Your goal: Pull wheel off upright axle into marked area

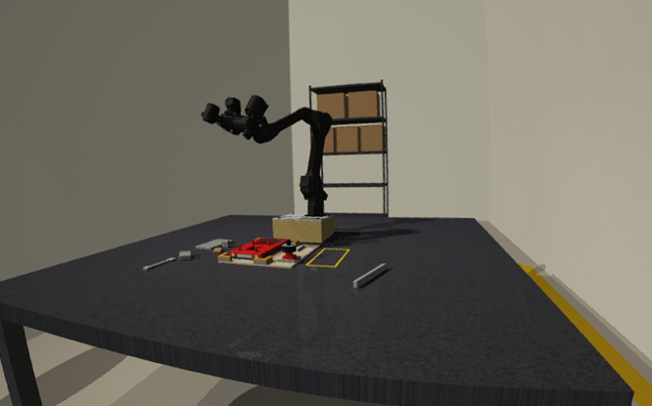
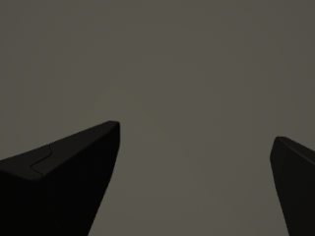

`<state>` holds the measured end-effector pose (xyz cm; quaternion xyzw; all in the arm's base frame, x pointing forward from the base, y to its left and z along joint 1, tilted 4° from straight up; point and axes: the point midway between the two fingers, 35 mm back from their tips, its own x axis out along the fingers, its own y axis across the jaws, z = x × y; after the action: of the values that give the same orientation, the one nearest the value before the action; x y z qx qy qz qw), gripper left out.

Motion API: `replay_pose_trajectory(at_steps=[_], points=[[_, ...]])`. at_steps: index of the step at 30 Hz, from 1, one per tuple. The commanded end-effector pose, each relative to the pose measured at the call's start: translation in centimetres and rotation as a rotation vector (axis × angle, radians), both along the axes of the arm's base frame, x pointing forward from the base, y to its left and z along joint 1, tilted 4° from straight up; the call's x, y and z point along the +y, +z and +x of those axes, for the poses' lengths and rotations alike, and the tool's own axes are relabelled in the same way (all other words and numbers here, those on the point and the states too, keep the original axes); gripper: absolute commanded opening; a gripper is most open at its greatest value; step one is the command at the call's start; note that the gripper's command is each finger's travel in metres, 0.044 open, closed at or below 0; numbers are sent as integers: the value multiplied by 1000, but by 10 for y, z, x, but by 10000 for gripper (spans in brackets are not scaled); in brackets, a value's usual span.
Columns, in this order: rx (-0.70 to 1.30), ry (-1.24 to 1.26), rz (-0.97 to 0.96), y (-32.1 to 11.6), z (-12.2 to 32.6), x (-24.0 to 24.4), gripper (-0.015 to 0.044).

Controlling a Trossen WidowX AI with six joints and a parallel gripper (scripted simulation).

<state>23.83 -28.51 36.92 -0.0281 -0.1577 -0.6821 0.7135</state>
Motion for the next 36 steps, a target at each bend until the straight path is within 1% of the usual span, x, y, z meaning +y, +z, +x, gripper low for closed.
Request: replay_pose_trajectory(at_steps=[1,11,20,28,36], points=[[64,89,29,-8,29,3,300],[341,385,159,-57,123,36,300],[584,645,293,-113,185,88,300],[808,862,436,-168,216,149,300],[1044,1055,606,-222,222,218,300]])
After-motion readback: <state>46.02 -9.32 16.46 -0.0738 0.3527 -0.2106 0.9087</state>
